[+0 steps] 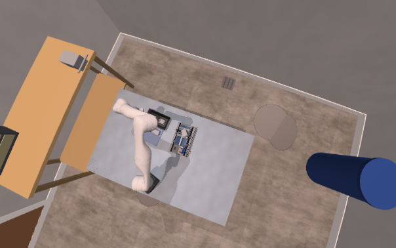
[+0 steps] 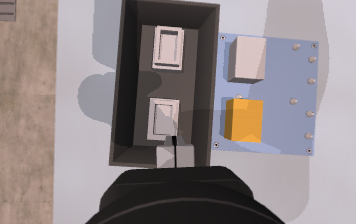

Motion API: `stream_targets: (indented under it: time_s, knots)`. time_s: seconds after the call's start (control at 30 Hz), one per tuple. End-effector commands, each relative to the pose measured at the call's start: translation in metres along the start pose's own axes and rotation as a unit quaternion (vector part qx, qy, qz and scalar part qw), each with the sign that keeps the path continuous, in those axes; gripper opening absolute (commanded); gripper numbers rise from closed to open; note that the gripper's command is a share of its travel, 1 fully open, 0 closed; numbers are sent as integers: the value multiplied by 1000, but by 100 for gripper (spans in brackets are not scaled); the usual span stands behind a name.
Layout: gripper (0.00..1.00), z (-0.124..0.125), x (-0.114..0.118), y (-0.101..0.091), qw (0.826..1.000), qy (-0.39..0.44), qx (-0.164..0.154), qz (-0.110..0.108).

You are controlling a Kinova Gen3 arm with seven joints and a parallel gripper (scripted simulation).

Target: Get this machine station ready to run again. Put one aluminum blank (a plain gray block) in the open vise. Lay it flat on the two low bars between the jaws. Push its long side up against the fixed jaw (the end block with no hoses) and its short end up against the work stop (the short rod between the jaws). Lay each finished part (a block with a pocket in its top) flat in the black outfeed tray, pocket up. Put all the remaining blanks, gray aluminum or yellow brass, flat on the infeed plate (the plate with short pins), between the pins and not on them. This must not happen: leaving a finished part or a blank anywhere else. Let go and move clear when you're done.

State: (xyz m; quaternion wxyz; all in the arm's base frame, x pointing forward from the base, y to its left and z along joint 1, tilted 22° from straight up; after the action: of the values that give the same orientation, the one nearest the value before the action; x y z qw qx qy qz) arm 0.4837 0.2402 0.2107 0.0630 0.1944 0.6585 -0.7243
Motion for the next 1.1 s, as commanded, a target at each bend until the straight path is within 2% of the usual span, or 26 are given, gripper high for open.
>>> stream_targets:
  time_s: [0.0, 0.37, 0.87, 1.07]
  knots:
    - [0, 0, 0, -1, 1000, 0, -1, 1]
    - [0, 0, 0, -11, 1000, 0, -1, 1]
    - [0, 0, 0, -49, 1000, 0, -1, 1]
    - [0, 0, 0, -57, 1000, 0, -1, 1]
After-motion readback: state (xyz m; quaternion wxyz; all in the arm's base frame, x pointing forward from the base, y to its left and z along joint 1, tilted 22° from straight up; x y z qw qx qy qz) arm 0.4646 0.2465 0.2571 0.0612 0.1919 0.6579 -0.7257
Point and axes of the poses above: the point where the finger pads meet when closed, its own y axis out along the fingers, its own x axis across the jaws, z = x × y, the point moved 9 cm from there along -y, back along the fingers, and after that the axes turned 10 degrees about y, right-handed, at the moved point
